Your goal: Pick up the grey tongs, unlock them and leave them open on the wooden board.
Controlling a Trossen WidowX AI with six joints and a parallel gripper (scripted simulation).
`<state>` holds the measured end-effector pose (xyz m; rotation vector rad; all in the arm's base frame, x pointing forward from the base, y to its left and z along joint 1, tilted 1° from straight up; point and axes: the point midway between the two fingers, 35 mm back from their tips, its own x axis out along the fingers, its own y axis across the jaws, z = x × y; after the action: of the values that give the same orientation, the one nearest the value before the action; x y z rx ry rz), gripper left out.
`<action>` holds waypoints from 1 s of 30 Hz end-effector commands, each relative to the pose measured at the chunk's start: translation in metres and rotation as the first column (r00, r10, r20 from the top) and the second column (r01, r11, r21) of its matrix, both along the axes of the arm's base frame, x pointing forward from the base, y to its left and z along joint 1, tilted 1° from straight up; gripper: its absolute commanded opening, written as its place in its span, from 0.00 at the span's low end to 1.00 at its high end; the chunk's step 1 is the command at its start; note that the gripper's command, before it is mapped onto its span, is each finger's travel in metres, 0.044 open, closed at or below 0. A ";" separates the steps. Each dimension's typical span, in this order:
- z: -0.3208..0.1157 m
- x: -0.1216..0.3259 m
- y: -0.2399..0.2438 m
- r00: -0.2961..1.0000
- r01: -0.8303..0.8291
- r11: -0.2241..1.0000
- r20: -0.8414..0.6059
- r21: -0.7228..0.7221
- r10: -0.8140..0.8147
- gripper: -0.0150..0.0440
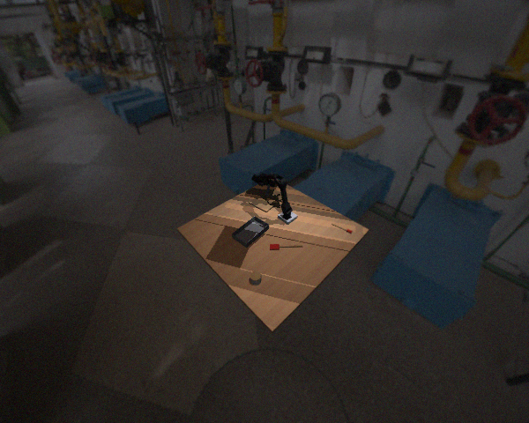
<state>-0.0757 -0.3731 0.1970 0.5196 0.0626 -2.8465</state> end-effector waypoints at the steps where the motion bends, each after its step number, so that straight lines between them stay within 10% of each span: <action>1: -0.003 -0.005 -0.002 0.999 0.007 1.000 0.049 0.025 -0.008 0.00; 30: -0.037 -0.032 -0.008 0.675 -0.095 0.960 0.726 0.264 -0.133 0.00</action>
<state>-0.1062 -0.3808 0.1575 1.5886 0.3233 -2.4968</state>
